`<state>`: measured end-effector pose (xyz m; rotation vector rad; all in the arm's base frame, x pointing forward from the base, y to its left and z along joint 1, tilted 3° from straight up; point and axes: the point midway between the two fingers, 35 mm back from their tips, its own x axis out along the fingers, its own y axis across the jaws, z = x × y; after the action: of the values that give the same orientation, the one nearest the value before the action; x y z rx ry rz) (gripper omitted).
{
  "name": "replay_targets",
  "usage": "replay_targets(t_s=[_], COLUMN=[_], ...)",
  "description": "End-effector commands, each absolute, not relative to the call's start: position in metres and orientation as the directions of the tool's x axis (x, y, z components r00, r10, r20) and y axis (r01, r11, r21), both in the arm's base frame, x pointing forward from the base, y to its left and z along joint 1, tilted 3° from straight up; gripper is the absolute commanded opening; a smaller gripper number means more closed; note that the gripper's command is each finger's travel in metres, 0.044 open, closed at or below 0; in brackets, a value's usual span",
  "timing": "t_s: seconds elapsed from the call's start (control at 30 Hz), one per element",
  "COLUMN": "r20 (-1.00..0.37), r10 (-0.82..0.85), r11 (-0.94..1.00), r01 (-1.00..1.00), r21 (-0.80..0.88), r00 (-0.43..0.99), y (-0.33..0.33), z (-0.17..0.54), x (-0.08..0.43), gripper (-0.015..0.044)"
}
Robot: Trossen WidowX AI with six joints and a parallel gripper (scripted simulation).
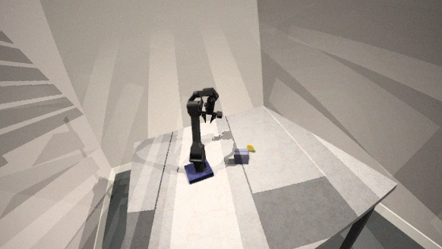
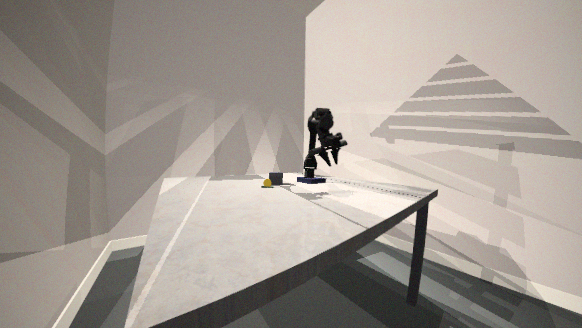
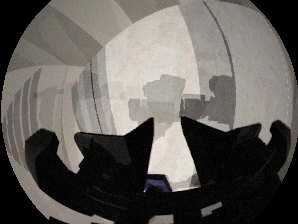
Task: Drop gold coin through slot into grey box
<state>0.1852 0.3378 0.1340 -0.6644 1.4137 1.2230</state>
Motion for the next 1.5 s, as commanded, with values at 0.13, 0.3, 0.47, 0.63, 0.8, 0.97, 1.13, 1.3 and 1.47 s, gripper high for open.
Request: replay_targets(t_s=[0.13,0.3,0.47,0.63,0.8,0.97,1.13,1.3,1.47], r20=[-0.974,-0.988,-0.998,-1.000,-1.000,-1.000,-1.000,-1.000,-1.000], r10=[0.202,0.148,0.055,-0.016,-0.015,-0.016,-0.016,-0.016,-0.016], r11=[0.828,0.981,0.894,0.636,0.636,0.636,0.636,0.636,0.636], r01=[-0.513,-0.121,0.446,0.772,0.772,0.772,0.772,0.772,0.772], r21=[0.224,0.152,0.044,-0.019,-0.019,-0.019,-0.019,-0.019,-0.019], r00=[-0.100,-0.045,-0.011,-0.011,-0.011,-0.012,-0.012,-0.012,-0.012], y=[0.247,0.186,0.102,0.037,0.039,0.035,0.035,0.036,0.036], z=[0.126,0.121,0.115,0.111,0.109,0.076,0.066,0.060,0.052], x=[0.278,0.316,0.351,0.363,0.361,0.359,0.359,0.359,0.359], gripper=[0.0161,0.0161,0.0161,0.0161,0.0161,0.0161,0.0161,0.0161,0.0161])
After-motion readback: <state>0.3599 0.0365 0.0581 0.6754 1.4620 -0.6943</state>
